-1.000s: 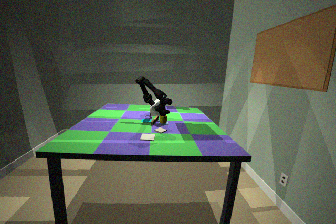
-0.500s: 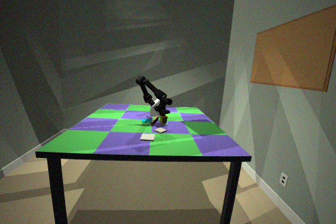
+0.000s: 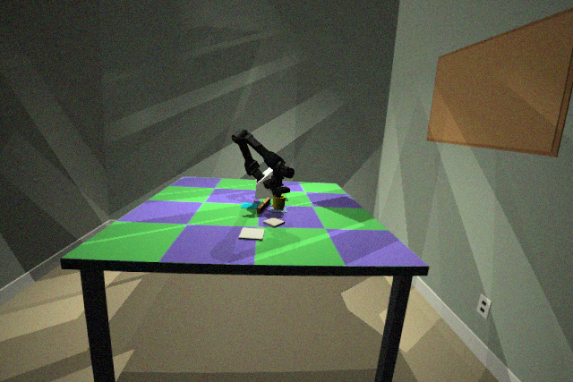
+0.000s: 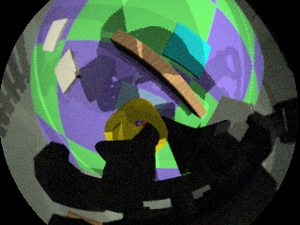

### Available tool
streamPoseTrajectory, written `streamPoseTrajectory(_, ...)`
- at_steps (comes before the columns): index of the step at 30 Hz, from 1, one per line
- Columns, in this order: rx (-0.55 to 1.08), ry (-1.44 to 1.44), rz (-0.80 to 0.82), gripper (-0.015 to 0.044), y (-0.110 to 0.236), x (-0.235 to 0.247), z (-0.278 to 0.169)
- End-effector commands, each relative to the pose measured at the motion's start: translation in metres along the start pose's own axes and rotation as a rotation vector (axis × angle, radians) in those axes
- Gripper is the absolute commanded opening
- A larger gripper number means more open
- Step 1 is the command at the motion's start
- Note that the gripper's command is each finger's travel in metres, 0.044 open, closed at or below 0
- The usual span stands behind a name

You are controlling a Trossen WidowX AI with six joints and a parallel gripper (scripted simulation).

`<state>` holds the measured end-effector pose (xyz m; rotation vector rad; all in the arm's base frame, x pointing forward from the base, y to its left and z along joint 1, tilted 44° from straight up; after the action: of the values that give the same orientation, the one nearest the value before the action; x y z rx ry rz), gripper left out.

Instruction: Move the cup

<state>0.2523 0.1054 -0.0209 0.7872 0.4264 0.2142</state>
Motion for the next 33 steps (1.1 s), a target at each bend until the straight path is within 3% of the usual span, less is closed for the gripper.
streamPoseTrajectory(1, 0.005, -0.009, 0.012, 0.0, 0.016, 0.002, 0.0)
streamPoseTrajectory(11, 0.002, -0.004, 0.01, 0.0, 0.053, -0.001, -0.001)
streamPoseTrajectory(33, -0.002, 0.006, 0.008, 0.0, 0.049, -0.002, -0.001)
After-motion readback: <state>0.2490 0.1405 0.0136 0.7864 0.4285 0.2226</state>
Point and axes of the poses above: the point midway between the two fingers, 35 mm back from their tips, its own y axis back along the fingers, its own x axis across the jaws, z = x × y, the point moved 9 cm from there along y, back along the fingers, and after that the axes turned 2 degrees about -y, right-handed, at the moved point
